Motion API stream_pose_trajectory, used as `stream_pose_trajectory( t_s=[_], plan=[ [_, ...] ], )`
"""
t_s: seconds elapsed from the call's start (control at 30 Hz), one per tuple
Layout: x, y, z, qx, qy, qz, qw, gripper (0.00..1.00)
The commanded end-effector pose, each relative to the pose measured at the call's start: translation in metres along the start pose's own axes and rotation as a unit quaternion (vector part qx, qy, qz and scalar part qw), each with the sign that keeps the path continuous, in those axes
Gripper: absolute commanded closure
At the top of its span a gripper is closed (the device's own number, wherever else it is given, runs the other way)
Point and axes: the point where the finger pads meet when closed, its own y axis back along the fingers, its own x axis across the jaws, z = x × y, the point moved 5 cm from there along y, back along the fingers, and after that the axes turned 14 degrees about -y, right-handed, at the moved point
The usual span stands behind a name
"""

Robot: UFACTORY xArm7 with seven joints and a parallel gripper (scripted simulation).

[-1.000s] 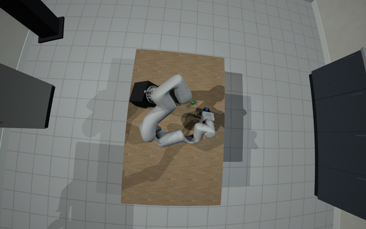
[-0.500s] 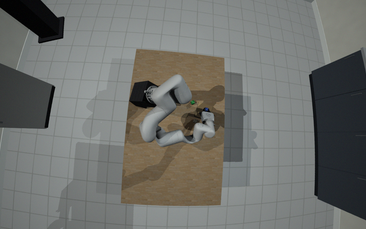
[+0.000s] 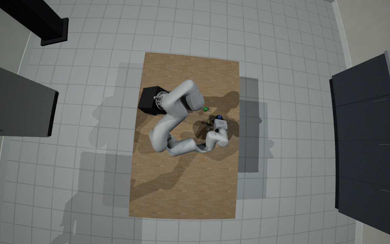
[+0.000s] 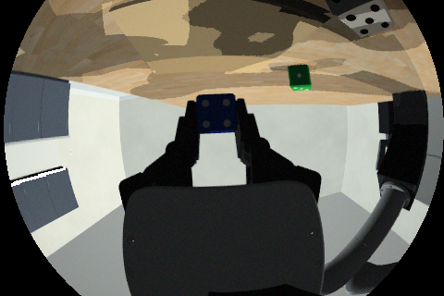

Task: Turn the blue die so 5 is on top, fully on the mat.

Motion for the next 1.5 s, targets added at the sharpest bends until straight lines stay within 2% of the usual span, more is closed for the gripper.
stream_pose_trajectory(
  t_s=[0.0, 0.63, 1.47],
  plan=[
    [-0.002, -0.004, -0.004, 0.000, 0.001, -0.001, 1.000, 0.73],
    [-0.006, -0.023, -0.022, 0.000, 0.001, -0.001, 1.000, 0.73],
    [-0.008, -0.028, -0.027, 0.000, 0.001, -0.001, 1.000, 0.73]
  ],
)
